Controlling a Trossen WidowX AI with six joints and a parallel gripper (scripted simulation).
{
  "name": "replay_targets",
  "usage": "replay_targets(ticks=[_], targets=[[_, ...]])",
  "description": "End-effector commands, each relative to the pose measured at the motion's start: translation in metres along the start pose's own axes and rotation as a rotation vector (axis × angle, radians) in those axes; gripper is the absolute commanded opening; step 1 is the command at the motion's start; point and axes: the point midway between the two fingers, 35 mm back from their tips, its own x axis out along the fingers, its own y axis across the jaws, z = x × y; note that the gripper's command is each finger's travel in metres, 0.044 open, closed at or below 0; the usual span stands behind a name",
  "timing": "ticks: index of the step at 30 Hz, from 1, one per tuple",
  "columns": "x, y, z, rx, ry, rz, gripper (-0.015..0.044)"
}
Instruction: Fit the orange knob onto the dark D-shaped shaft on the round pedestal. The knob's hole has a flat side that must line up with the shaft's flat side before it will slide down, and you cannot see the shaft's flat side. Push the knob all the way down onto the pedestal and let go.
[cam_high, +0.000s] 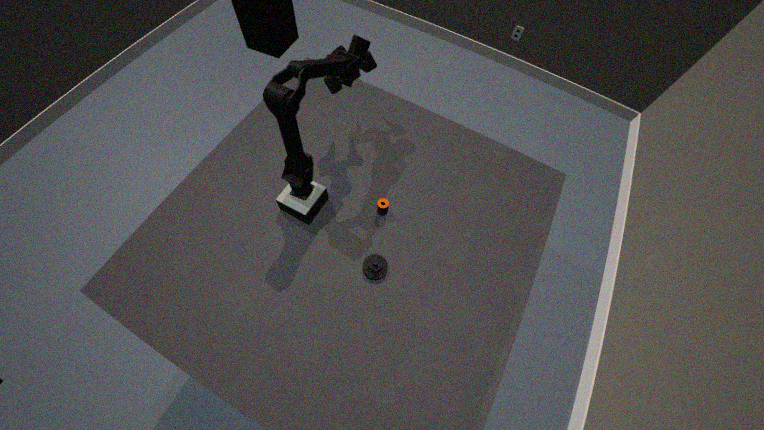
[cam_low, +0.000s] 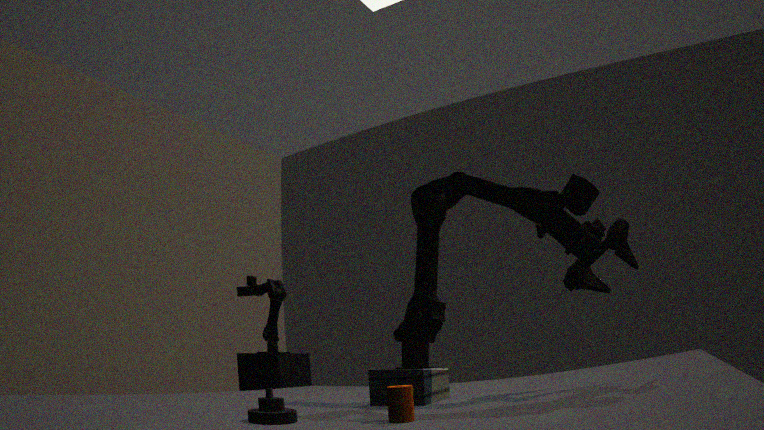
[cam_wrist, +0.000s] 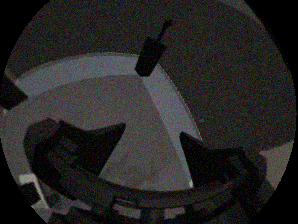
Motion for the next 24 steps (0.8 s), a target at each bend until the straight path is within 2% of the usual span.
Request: replay_targets(ticks=[1, 6, 12, 18, 24], targets=[[-0.018, -0.021, -0.052, 0.243, 0.123, -0.057, 0.044], [-0.06, -0.041, -0.131, 0.635, 0.295, -0.169, 0.044], [-0.121, -0.038, -0.218, 1.117, 0.469, -0.328, 0.044], [-0.192, -0.007, -0.291, 1.627, 0.617, -0.515, 0.044], [-0.261, 0.049, -0.339, 2.136, 0.736, -0.716, 0.044]])
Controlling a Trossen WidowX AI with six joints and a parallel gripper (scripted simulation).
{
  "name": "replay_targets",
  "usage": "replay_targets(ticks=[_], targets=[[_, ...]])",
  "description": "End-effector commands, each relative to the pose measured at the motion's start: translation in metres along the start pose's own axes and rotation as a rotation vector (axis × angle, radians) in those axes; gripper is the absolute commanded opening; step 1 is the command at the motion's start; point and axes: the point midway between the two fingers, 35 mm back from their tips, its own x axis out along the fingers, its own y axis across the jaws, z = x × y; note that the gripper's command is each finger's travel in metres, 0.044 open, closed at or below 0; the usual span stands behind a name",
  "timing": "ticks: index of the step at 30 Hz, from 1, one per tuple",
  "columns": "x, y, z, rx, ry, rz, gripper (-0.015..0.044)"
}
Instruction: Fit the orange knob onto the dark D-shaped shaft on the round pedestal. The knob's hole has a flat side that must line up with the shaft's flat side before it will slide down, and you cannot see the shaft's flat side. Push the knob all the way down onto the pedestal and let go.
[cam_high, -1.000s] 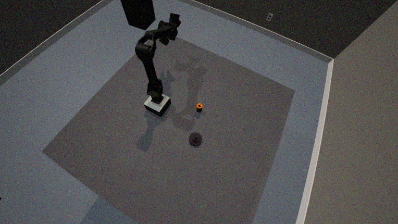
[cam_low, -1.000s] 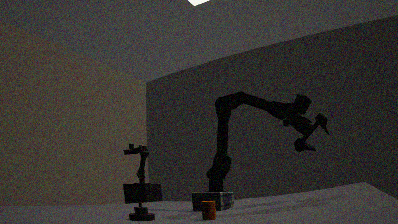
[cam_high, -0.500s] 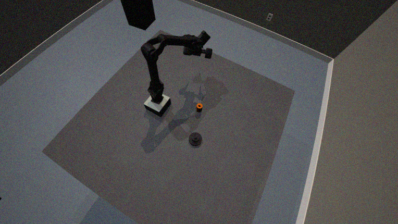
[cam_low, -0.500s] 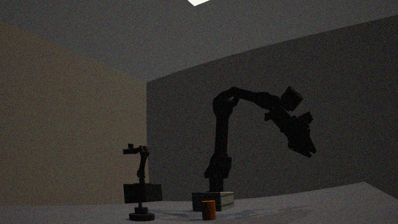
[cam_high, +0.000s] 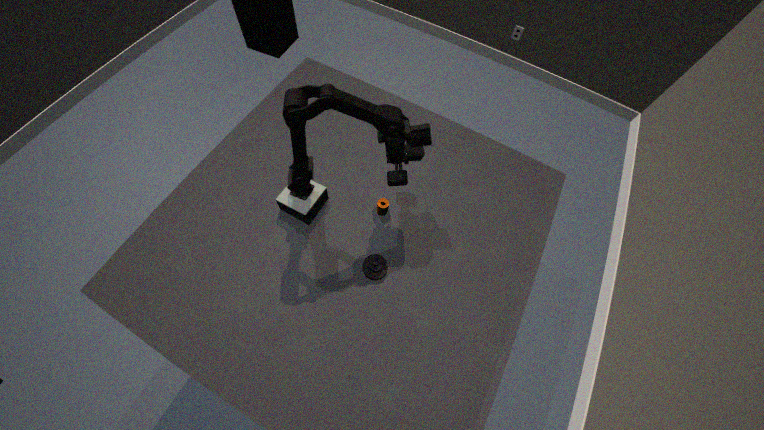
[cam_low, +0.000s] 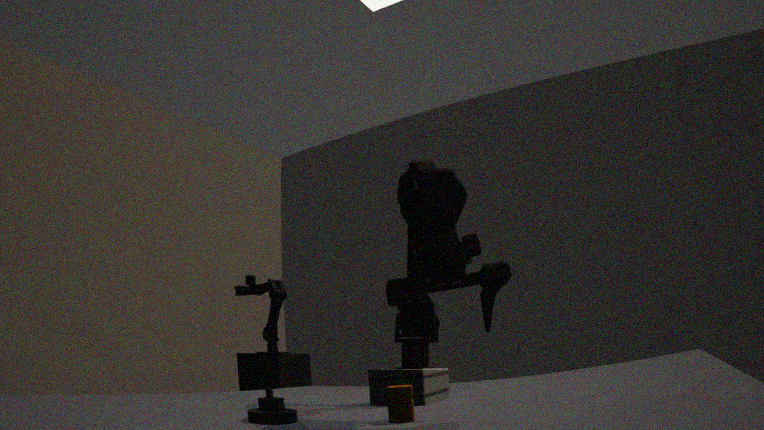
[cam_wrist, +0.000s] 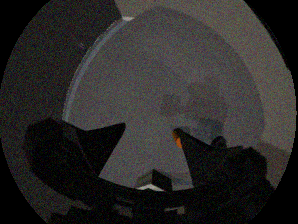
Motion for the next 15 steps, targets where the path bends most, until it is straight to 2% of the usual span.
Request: replay_targets(ticks=[1, 4, 9, 13, 15], targets=[[-0.004, -0.052, -0.018, 0.292, 0.077, -0.079, 0.044], [-0.009, -0.083, -0.035, 0.483, 0.124, -0.128, 0.044], [-0.01, -0.088, -0.039, 0.496, 0.128, -0.131, 0.044], [0.022, -0.091, -0.044, 0.496, 0.128, -0.131, 0.044], [0.024, -0.091, -0.045, 0.496, 0.128, -0.131, 0.044]])
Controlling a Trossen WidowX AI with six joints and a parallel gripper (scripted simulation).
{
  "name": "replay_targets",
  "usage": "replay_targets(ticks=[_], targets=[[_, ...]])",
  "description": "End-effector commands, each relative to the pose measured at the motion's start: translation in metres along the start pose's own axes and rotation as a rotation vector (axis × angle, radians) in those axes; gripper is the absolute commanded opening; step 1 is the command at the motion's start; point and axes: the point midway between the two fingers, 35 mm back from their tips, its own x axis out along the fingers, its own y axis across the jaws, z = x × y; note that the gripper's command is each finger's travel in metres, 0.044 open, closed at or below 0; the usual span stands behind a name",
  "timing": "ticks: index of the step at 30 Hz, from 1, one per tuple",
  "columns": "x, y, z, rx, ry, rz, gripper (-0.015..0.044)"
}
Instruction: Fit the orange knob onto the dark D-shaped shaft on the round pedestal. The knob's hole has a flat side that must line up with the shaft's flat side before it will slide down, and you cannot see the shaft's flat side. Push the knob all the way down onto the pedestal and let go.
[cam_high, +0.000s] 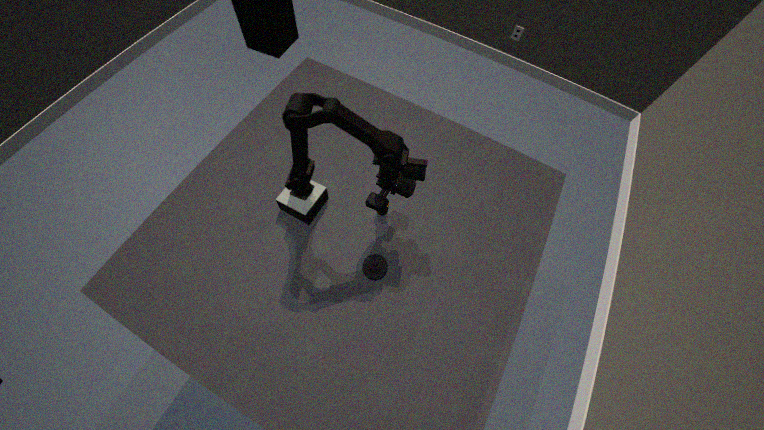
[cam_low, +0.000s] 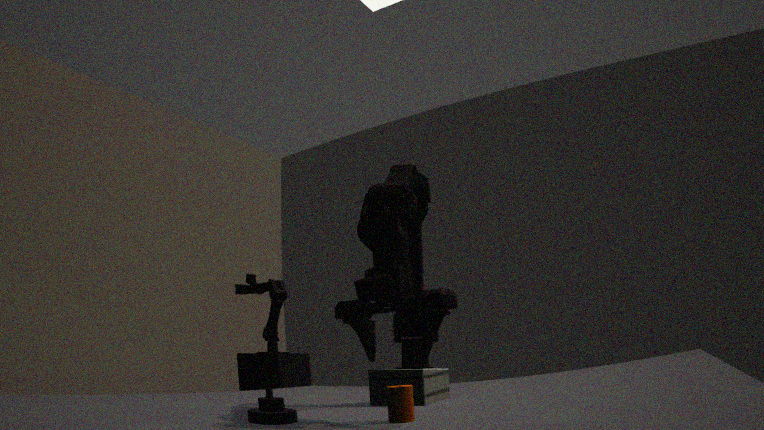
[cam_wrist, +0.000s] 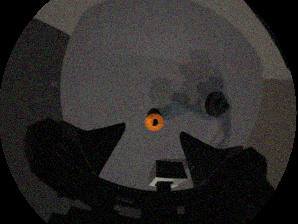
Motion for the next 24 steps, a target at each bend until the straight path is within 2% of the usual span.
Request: replay_targets(ticks=[1, 24], targets=[[0.013, -0.003, -0.003, 0.009, 0.014, -0.01, 0.044], [0.053, -0.002, -0.003, 0.009, 0.014, -0.01, 0.044]])
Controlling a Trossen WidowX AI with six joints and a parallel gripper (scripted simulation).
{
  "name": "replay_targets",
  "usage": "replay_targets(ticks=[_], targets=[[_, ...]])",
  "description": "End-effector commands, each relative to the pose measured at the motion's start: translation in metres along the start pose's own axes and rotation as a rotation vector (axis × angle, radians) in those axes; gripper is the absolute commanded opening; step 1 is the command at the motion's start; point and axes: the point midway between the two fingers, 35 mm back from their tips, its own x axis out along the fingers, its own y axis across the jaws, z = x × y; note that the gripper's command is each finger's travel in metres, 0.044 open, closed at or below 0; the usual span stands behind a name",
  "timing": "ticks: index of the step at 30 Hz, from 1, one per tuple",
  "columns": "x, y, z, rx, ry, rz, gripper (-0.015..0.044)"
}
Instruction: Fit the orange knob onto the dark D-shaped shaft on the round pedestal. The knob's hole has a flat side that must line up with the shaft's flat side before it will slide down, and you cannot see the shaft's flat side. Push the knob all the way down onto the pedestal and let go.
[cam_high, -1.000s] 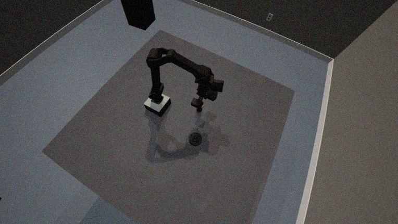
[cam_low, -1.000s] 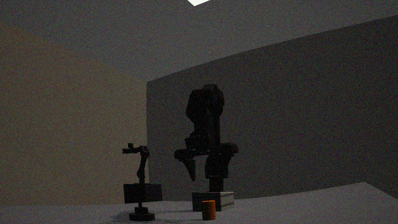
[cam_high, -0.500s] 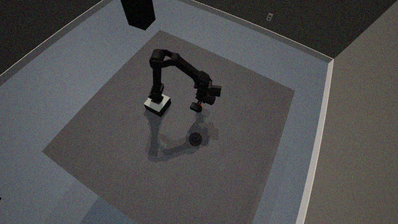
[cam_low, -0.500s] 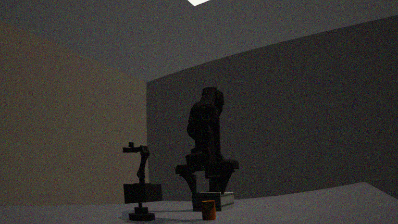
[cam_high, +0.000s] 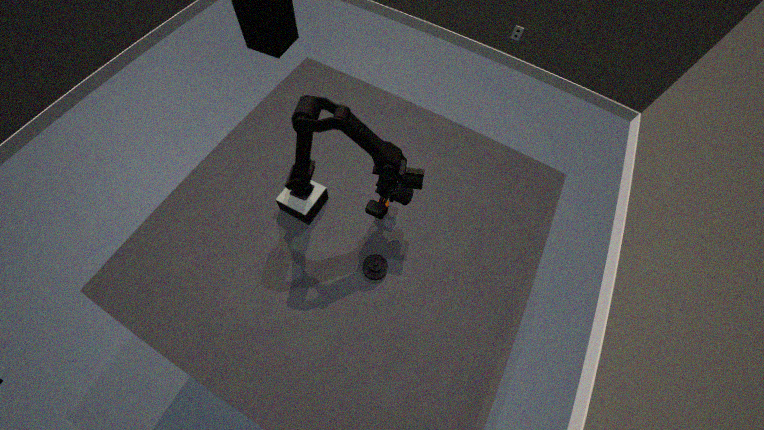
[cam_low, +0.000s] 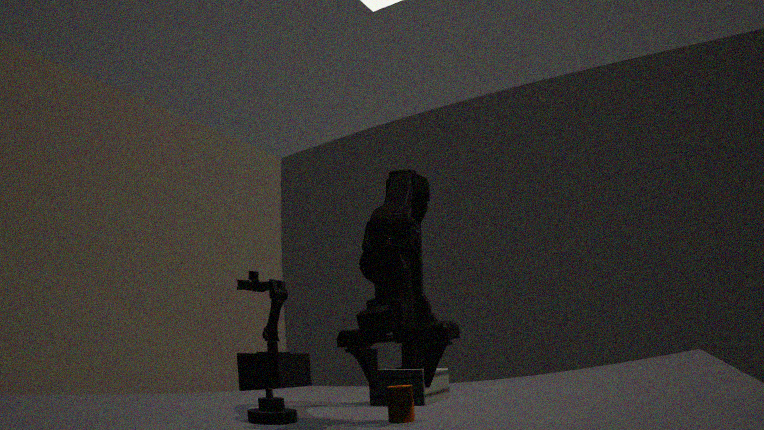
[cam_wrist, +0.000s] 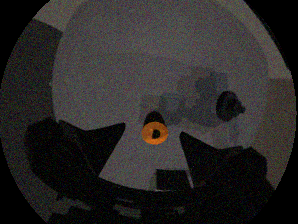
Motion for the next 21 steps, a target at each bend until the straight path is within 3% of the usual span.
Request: replay_targets(ticks=[1, 21], targets=[[0.007, -0.001, -0.001, 0.006, 0.006, -0.005, 0.044], [0.039, -0.002, -0.003, 0.006, 0.006, -0.005, 0.044]])
